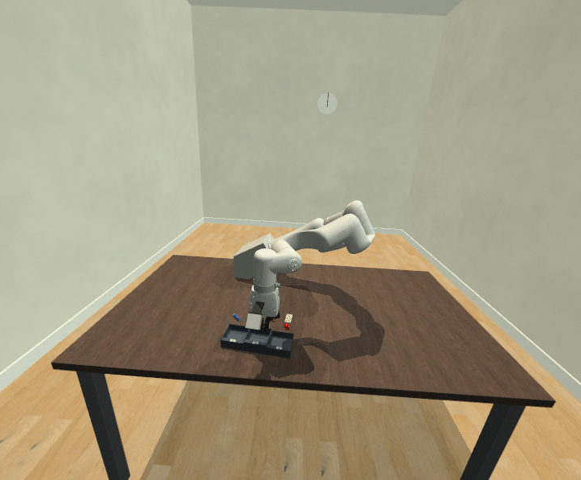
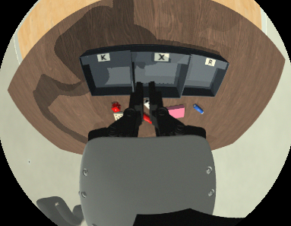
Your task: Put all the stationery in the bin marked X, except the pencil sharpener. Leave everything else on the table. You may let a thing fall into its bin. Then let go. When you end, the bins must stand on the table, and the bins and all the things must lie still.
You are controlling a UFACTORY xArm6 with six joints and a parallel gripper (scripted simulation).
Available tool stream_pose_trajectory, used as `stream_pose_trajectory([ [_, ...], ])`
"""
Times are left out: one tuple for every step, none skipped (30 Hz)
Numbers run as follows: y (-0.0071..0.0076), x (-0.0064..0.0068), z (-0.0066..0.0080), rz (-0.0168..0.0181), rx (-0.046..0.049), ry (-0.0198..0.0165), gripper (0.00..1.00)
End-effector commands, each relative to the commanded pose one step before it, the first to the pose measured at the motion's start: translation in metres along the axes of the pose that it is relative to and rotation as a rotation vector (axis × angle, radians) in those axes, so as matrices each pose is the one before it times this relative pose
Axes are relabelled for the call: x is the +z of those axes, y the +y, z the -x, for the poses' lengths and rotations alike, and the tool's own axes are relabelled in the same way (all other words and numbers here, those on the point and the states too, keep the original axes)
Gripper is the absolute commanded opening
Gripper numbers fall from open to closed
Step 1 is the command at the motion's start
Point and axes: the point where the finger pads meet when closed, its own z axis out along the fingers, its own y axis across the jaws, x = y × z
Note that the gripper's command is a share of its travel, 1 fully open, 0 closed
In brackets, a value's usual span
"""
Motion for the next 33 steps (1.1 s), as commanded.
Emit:
stream_pose_trajectory([
  [-0.02345,-0.00183,-0.00321,0.00188,-0.00048,0.00356,0.07],
  [-0.00498,0.00000,-0.00047,-0.00001,0.00000,0.00000,0.07],
  [-0.00498,0.00000,-0.00047,-0.00001,0.00000,0.00000,0.07],
  [-0.00498,0.00000,-0.00047,-0.00001,0.00000,0.00000,0.07],
  [-0.00498,0.00000,-0.00047,-0.00001,0.00000,0.00000,0.07],
  [-0.00498,0.00000,-0.00047,-0.00001,0.00000,0.00000,0.07],
  [0.00000,0.00000,0.00000,0.00000,0.00000,0.00000,0.07],
  [0.00000,0.00000,0.00000,0.00000,0.00000,0.00000,0.07],
  [-0.00499,0.00000,-0.00048,-0.00001,0.00000,-0.00001,0.07],
  [-0.00498,0.00000,-0.00047,-0.00001,0.00000,0.00000,0.07],
  [-0.00424,0.00000,-0.00040,-0.00001,0.00000,0.00000,0.07],
  [0.00000,0.00000,0.00000,0.00000,0.00000,0.00000,0.07],
  [0.00000,0.00000,0.00000,0.00000,0.00000,0.00000,0.07],
  [0.00000,0.00000,0.00000,0.00000,0.00000,0.00000,0.07],
  [0.00000,0.00000,0.00000,0.00000,0.00000,0.00000,0.07],
  [0.00000,0.00000,0.00000,0.00000,0.00000,0.00000,0.07],
  [0.00007,0.00001,-0.00002,-0.00002,-0.00001,0.00000,0.07],
  [-0.00003,0.00259,0.00001,0.00000,0.00002,-0.00003,0.07],
  [-0.00005,0.00273,0.00002,0.00001,0.00000,0.00002,0.07],
  [0.00000,0.00267,0.00001,-0.00001,0.00001,0.00000,0.07],
  [0.00000,0.00267,0.00001,-0.00001,0.00001,0.00000,0.07],
  [0.00000,0.00267,0.00001,-0.00001,0.00001,0.00000,0.07],
  [0.00000,0.00267,0.00001,-0.00001,0.00001,0.00000,0.07],
  [0.00000,0.00000,0.00000,0.00000,0.00000,0.00000,0.07],
  [0.00000,0.00000,0.00000,0.00000,0.00000,0.00000,0.07],
  [0.00000,0.00267,0.00000,-0.00001,0.00001,0.00000,0.07],
  [0.00000,0.00267,0.00001,-0.00001,0.00001,0.00000,0.07],
  [0.00000,0.00267,0.00001,-0.00001,0.00001,0.00000,0.07],
  [0.00000,0.00267,0.00001,-0.00001,0.00001,0.00000,0.07],
  [0.00000,0.00267,0.00001,-0.00001,0.00001,0.00000,0.07],
  [0.00000,0.00267,0.00001,-0.00001,0.00001,0.00000,0.07],
  [0.00000,0.00267,0.00001,-0.00001,0.00001,0.00000,0.07],
  [0.00000,0.00267,0.00001,-0.00001,0.00001,0.00000,0.07],
])
